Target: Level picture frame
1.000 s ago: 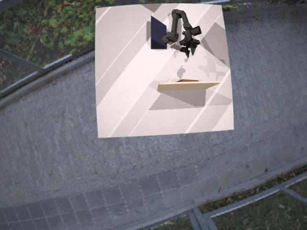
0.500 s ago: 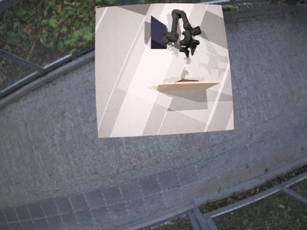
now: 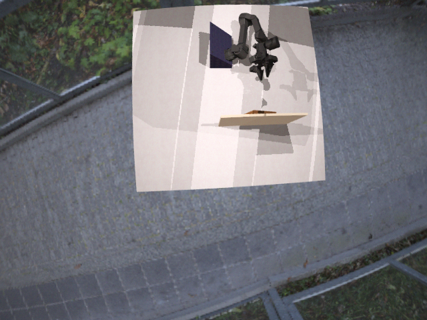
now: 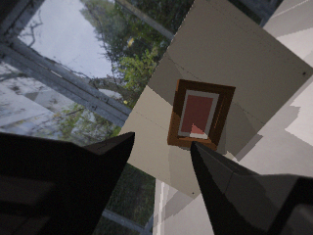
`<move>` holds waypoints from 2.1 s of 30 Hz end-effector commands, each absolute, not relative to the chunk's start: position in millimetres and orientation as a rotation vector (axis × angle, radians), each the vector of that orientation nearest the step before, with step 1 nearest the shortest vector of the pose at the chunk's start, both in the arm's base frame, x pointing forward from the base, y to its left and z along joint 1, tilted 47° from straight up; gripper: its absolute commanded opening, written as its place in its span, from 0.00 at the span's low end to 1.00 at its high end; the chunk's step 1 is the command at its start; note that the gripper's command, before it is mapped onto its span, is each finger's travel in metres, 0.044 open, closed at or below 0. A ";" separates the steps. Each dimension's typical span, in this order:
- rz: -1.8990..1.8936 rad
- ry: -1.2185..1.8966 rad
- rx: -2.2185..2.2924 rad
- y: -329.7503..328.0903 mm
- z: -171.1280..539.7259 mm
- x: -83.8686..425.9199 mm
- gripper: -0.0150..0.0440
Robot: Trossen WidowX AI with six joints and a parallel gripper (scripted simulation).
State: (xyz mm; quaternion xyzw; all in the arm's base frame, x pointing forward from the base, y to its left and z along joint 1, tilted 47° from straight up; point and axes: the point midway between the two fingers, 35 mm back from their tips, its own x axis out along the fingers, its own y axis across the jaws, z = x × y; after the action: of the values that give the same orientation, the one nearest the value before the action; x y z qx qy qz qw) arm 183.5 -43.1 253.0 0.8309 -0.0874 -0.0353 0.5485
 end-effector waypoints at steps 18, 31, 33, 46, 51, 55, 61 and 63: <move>-0.081 -0.202 1.963 -42.6 252.7 183.7 0.69; -0.081 -0.202 1.963 -42.6 252.7 183.7 0.69; -0.081 -0.202 1.963 -42.6 252.7 183.7 0.69; -0.081 -0.202 1.963 -42.6 252.7 183.7 0.69; -0.081 -0.202 1.963 -42.6 252.7 183.7 0.69; -0.083 -0.207 1.967 -44.4 252.4 189.3 0.69; -0.076 -0.208 1.965 -43.4 238.2 236.5 0.69; -0.074 -0.208 1.964 -38.4 229.8 249.7 0.69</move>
State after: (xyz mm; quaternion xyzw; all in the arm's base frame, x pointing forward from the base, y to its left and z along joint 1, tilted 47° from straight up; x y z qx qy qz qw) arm 229.0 -44.4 246.8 0.8309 -0.0904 -0.0261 0.5484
